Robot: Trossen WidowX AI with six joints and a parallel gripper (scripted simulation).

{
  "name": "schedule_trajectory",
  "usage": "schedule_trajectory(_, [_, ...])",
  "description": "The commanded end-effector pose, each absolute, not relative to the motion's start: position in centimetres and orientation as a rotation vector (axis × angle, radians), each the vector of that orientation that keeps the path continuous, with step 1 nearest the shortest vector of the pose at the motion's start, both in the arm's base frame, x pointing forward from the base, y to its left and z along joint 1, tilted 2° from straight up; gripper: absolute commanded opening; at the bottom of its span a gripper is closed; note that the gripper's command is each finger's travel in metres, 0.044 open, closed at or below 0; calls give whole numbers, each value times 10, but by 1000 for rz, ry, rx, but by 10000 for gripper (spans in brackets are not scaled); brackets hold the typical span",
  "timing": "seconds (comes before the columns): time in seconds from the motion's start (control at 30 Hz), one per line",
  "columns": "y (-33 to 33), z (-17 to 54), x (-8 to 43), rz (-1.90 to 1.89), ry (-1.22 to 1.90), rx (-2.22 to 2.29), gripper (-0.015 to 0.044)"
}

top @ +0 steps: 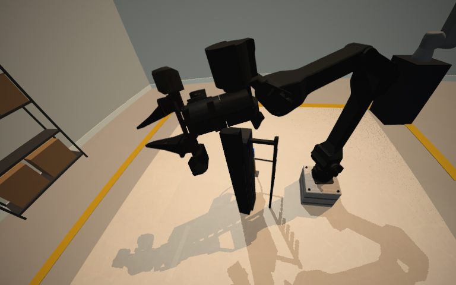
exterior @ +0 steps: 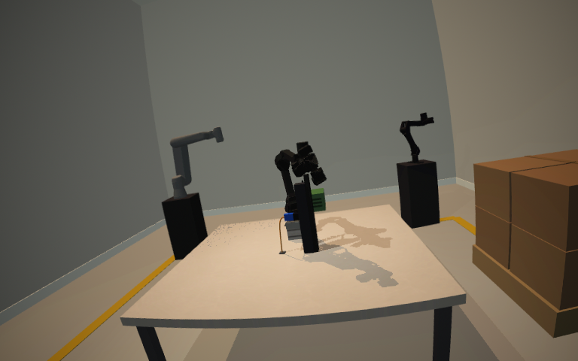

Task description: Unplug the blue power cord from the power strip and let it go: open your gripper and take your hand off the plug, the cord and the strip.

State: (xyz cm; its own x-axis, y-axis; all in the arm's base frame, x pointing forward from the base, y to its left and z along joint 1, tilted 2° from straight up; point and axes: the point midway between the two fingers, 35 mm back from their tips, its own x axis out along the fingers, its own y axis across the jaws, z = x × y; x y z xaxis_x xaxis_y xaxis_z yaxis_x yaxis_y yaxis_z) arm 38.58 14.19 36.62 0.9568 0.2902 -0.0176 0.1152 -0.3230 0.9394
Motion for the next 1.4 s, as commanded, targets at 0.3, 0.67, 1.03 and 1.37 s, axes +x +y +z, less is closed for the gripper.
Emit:
schedule_trajectory(0.3, [-3,289,409,-387,220,1748,160])
schedule_trajectory(0.67, [-65,180,332,-994,679,1487,160])
schedule_trajectory(1.03, [-67,161,247,-1306,1066,1374,160])
schedule_trajectory(1.37, [-65,162,249,-1306,1066,1374,160])
